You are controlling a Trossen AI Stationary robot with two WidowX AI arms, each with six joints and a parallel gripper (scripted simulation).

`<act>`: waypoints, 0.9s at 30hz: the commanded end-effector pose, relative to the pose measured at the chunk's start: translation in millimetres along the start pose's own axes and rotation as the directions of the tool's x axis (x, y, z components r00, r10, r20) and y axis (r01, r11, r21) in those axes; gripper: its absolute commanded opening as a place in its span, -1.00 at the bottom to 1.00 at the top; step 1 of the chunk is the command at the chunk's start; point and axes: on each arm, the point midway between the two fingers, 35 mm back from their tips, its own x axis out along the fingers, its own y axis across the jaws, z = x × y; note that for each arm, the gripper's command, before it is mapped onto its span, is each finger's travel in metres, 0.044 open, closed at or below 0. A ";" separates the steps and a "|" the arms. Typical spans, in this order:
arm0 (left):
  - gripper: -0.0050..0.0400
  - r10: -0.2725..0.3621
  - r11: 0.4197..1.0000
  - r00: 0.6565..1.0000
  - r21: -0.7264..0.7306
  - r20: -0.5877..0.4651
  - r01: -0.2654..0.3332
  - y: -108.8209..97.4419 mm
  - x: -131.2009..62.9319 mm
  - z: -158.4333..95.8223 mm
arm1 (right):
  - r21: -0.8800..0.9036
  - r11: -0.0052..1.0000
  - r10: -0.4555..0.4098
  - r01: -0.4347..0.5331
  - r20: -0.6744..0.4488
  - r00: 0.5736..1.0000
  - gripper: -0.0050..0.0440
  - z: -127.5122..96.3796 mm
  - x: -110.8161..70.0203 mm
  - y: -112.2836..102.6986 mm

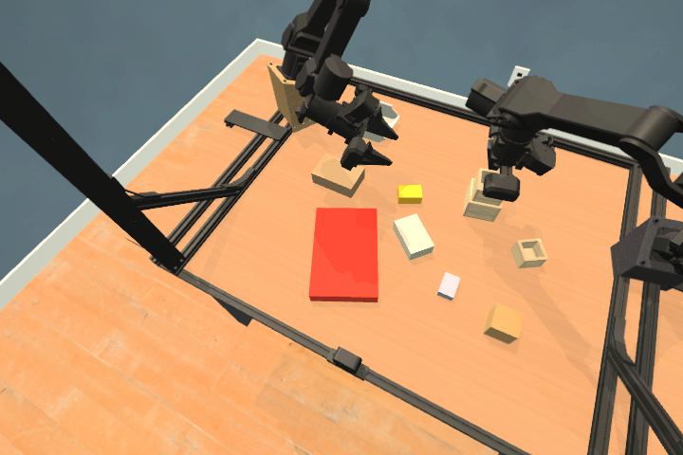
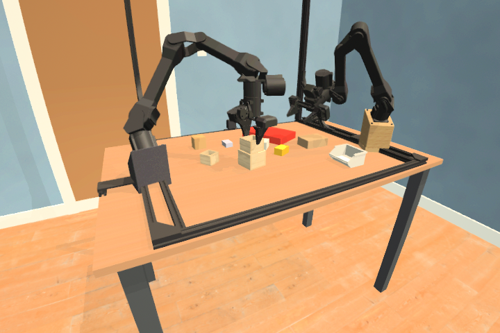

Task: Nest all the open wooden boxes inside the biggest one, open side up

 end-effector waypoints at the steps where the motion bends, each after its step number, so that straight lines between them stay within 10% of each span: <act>1: 1.00 0.005 1.000 1.000 -0.007 0.001 -0.005 0.8 0.1 0.5 | 0.005 1.000 -0.004 0.004 0.000 1.000 -0.80 0.0 1.7 0.2; 27: 1.00 0.005 1.000 1.000 -0.007 0.001 -0.005 0.8 0.1 0.5 | 0.005 1.000 -0.004 0.004 0.000 1.000 -0.80 -0.1 7.2 0.5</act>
